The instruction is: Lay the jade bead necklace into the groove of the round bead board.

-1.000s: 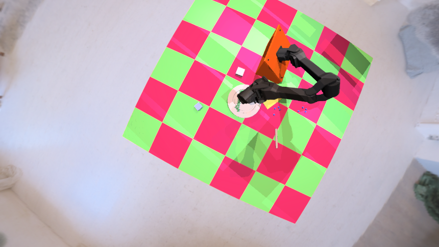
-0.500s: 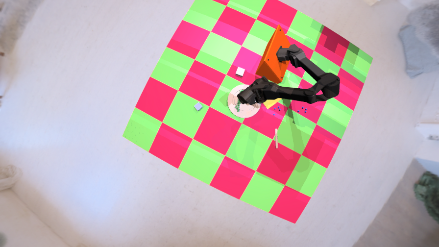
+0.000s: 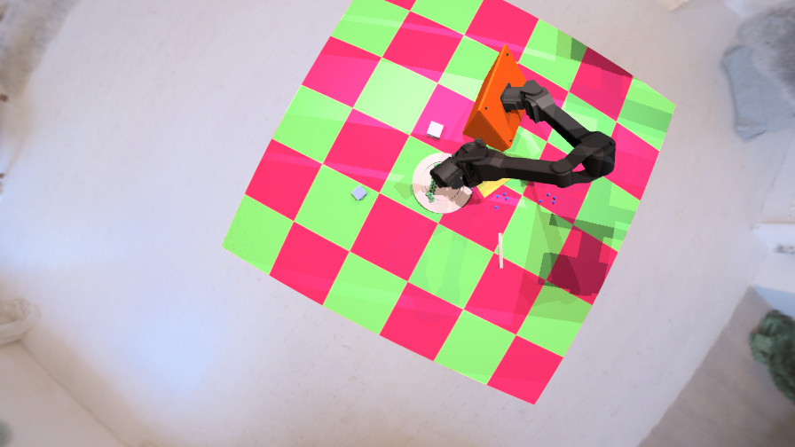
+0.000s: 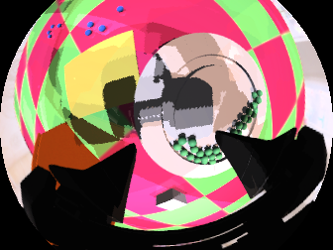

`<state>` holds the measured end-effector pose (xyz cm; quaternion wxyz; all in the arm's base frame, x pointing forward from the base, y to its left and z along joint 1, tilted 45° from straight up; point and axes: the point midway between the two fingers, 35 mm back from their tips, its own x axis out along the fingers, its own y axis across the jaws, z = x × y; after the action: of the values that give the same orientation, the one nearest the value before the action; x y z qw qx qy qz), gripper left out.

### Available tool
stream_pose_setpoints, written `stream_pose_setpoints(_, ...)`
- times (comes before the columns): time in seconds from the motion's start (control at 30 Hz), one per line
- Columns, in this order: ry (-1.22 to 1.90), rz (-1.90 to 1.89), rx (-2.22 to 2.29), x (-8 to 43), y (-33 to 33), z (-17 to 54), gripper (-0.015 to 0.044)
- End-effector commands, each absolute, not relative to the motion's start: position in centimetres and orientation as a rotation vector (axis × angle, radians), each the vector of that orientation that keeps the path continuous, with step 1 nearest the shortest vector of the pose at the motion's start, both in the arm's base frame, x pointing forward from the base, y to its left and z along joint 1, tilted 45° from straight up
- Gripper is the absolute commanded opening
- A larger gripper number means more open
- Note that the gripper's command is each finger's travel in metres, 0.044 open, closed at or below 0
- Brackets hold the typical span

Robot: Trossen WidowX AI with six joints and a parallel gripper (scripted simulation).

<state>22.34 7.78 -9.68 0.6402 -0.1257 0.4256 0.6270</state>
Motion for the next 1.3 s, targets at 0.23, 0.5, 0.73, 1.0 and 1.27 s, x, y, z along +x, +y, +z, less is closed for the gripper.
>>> stream_pose_setpoints(0.23, 0.971, 1.432, -0.295, 22.5, 7.7, -9.7, 0.0440)
stream_pose_setpoints(0.5, 0.985, 1.422, -0.280, 22.6, 7.6, -9.7, 0.0414)
stream_pose_setpoints(0.73, 1.436, 0.958, 0.270, 24.8, 4.4, -10.1, 0.0380)
stream_pose_setpoints(1.0, 1.576, 0.745, 0.487, 25.5, 3.1, -10.2, 0.0380)
stream_pose_setpoints(1.27, 1.576, 0.745, 0.487, 25.5, 3.1, -10.2, 0.0380)
